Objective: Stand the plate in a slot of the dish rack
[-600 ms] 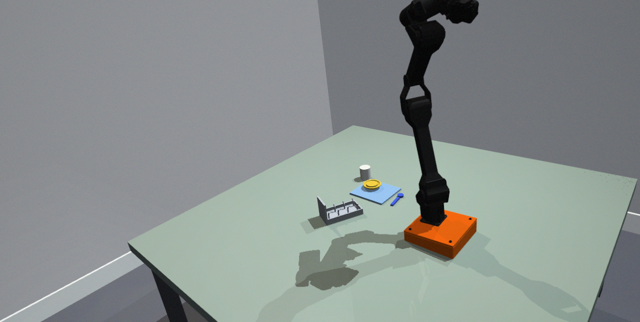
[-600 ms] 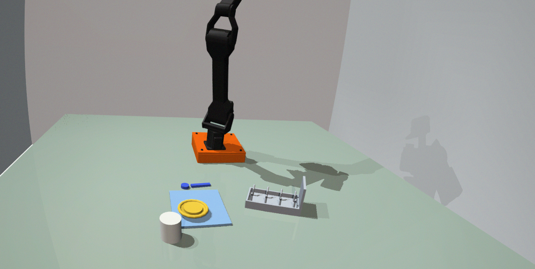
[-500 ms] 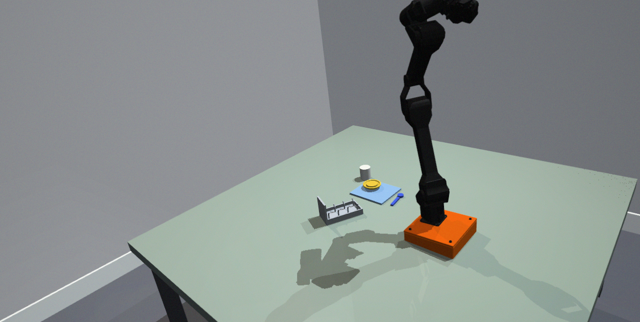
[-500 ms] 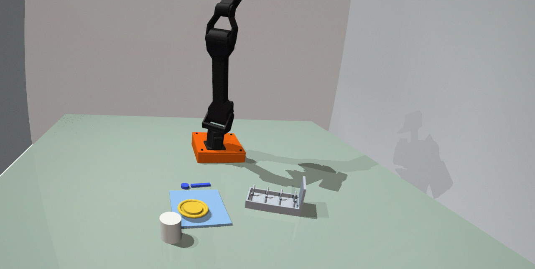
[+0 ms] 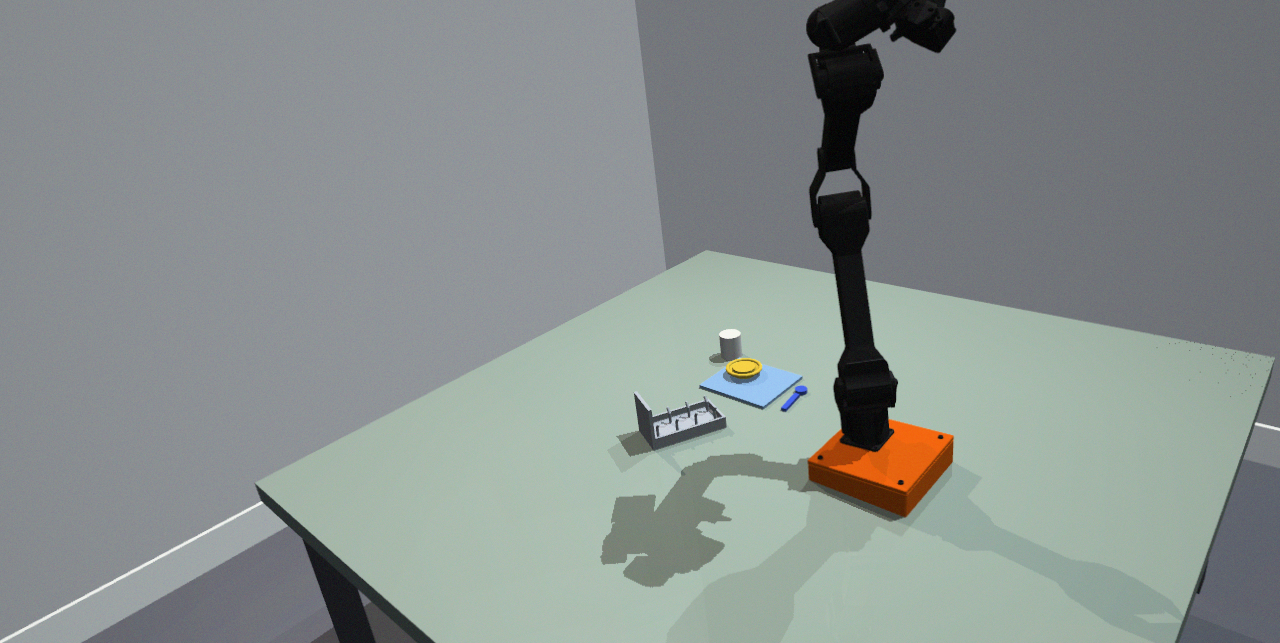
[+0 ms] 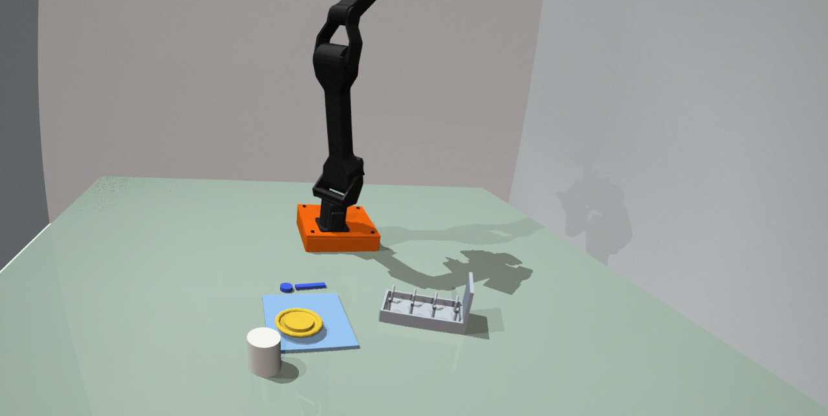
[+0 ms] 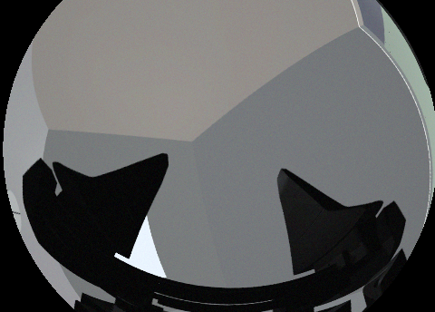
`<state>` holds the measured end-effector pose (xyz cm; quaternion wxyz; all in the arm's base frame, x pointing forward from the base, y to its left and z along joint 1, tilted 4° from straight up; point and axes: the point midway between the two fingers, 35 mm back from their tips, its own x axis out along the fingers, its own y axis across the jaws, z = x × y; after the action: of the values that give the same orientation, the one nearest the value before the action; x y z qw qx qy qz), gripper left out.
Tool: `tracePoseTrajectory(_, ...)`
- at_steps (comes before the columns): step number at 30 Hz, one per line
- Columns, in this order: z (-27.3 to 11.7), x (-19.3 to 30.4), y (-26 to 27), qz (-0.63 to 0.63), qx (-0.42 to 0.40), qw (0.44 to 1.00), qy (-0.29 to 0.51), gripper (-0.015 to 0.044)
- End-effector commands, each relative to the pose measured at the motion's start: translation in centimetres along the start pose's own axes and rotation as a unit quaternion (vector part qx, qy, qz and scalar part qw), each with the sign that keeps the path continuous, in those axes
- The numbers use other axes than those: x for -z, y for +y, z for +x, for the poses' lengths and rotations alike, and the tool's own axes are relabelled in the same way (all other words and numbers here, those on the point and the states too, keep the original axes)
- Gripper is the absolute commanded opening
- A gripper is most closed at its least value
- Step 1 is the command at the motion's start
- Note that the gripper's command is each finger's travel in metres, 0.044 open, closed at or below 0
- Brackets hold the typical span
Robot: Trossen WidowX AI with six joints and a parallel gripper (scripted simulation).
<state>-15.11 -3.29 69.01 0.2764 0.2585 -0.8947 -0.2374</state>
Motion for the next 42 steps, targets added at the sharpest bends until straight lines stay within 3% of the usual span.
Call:
tracePoseTrajectory(1, -0.6, -1.1, 1.9, 0.03, -0.037, 0.999, -0.008, 0.04)
tracePoseTrajectory(20, -4.9, -4.3, 8.4, 0.141, -0.19, 0.971, -0.019, 0.04)
tracePoseTrajectory(32, -11.2, -6.8, 14.0, 0.235, -0.332, 0.914, 0.0, 0.04)
tracePoseTrajectory(42, -17.6, -6.9, 17.2, 0.243, -0.45, 0.858, 0.042, 0.04)
